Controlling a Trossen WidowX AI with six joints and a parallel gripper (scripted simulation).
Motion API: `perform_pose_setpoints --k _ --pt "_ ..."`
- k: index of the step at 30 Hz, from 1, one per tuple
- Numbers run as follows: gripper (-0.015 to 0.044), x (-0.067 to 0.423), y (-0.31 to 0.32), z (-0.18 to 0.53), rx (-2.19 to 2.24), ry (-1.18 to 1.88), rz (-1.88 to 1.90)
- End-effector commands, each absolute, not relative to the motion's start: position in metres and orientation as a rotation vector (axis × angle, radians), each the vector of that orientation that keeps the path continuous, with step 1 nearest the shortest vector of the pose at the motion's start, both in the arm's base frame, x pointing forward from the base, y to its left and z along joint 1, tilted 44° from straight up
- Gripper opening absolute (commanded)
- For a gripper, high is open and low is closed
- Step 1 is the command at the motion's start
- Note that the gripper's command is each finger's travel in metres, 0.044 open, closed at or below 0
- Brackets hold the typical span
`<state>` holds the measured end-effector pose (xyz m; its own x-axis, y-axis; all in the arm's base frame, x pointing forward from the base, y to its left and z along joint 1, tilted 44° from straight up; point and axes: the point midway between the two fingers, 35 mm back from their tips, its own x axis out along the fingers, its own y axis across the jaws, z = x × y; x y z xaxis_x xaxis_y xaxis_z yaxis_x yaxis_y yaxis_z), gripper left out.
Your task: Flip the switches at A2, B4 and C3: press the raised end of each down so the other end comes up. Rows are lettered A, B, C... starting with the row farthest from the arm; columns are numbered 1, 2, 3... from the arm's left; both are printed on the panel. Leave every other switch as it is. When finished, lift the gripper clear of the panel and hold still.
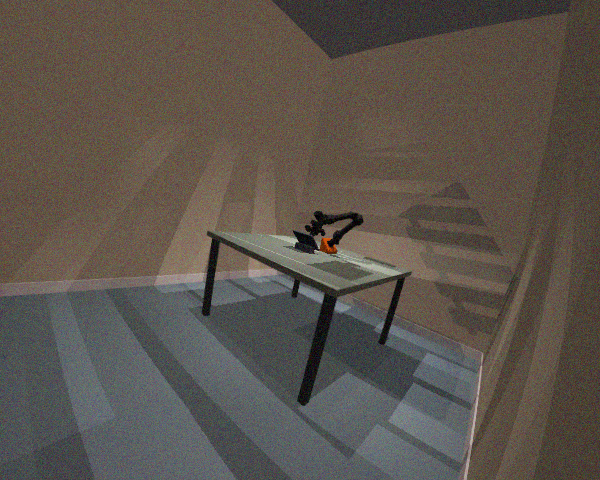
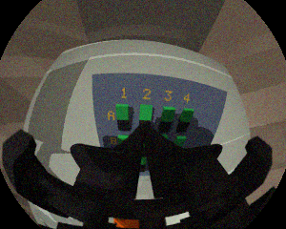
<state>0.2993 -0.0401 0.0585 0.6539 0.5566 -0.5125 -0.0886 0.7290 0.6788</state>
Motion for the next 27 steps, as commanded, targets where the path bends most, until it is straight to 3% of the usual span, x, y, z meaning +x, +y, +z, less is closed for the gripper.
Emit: perform_pose_setpoints --k 1,18,27 --pt "0.0 0.299 -0.04 0.057 0.668 0.783 0.394" --pt "0.0 0.259 -0.077 0.091 0.663 0.812 0.401" --pt "0.0 0.247 -0.107 0.045 0.659 0.813 0.399"
